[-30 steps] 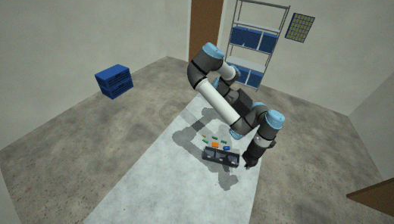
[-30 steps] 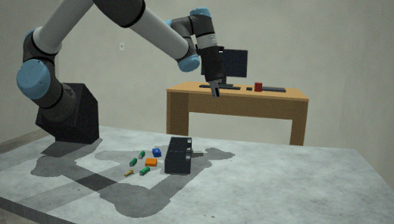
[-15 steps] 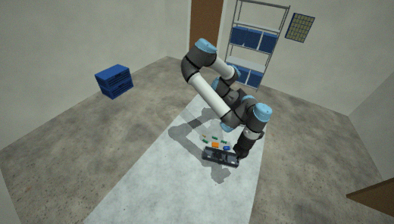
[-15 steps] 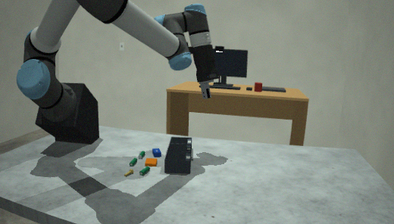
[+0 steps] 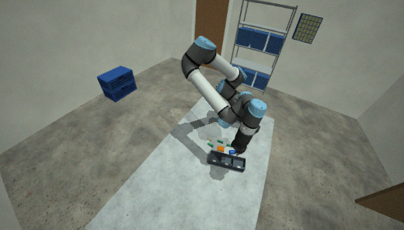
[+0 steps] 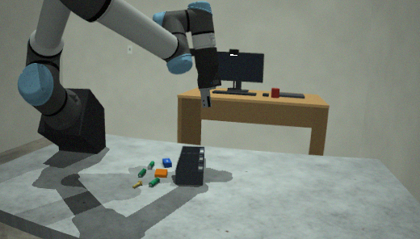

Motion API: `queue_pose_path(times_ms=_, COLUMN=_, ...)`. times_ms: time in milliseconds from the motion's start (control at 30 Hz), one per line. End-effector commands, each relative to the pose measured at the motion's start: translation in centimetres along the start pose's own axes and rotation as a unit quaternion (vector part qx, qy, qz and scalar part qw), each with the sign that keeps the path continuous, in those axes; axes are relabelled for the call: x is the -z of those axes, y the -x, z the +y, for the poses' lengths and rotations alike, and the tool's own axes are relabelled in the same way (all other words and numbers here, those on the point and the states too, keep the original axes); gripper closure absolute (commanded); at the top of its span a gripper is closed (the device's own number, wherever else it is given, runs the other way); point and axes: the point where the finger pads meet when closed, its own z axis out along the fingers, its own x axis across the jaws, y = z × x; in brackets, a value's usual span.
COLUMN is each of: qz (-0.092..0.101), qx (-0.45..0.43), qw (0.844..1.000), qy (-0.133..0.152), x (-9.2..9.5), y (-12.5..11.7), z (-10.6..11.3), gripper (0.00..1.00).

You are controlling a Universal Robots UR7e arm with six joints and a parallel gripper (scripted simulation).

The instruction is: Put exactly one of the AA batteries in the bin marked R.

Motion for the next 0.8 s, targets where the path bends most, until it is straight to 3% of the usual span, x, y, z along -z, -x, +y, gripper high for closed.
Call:
queue_pose_path(times_ms=0, qz=-0.005, qx=0.054, qw=0.998, qy=-0.018, x=0.2, y=2.5, z=-0.4, gripper=0.69)
queue_pose_path(times_ms=233, qz=-0.005, qx=0.055, qw=0.998, qy=-0.018, x=0.3, y=4.5, z=-0.8, gripper=0.69)
queue_pose_path(times_ms=367, qz=-0.009, qx=0.102, qw=0.994, qy=-0.034, x=0.5, y=7.7, z=-1.7, gripper=0.69)
queue_pose_path(times_ms=500, qz=-0.009, qx=0.102, qw=0.994, qy=-0.034, x=0.5, y=8.0, z=-1.8, gripper=0.69)
queue_pose_path(times_ms=567, qz=-0.012, qx=0.149, qw=0.987, qy=-0.051, x=0.6, y=9.6, z=-2.4, gripper=0.69)
queue_pose_path(times_ms=767, qz=-0.012, qx=0.149, qw=0.987, qy=-0.051, x=0.6, y=11.4, z=-3.0, gripper=0.69)
